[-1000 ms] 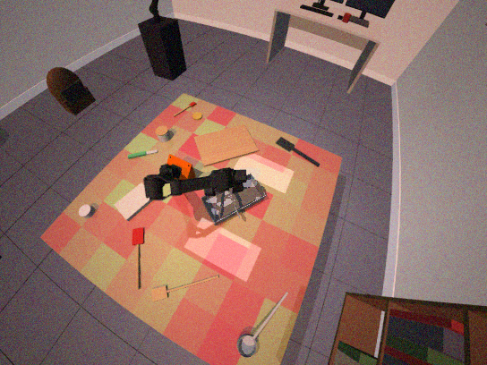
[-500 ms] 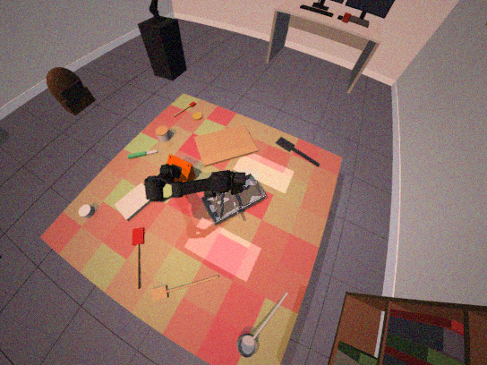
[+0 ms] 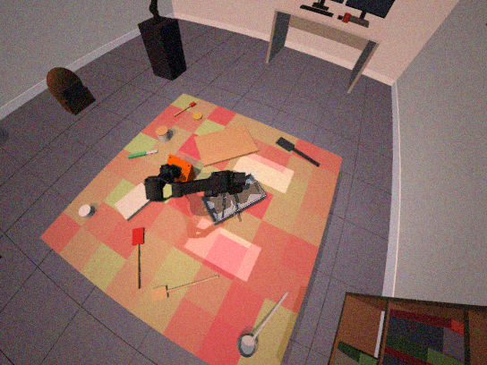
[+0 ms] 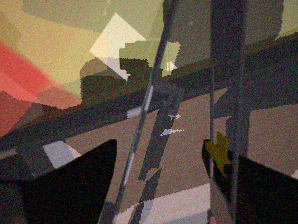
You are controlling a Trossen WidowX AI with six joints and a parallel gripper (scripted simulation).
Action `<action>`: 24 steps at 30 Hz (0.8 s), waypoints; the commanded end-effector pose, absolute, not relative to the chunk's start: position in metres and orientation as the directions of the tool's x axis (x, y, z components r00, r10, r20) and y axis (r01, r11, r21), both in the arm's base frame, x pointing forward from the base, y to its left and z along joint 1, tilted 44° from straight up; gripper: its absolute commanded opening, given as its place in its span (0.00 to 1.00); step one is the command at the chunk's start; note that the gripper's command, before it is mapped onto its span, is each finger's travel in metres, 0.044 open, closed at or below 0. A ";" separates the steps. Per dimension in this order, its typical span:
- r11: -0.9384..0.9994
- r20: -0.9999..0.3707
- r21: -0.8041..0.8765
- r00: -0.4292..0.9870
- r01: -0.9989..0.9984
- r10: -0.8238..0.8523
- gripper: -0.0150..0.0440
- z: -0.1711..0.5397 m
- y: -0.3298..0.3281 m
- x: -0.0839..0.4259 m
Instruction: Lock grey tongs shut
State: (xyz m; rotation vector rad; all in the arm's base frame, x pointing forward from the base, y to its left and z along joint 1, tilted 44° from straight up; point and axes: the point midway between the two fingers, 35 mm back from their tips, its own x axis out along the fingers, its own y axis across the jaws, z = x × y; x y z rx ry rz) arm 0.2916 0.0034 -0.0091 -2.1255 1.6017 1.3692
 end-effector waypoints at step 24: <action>-0.420 -0.726 0.379 0.016 -0.825 -0.687 0.41 -0.009 0.004 0.292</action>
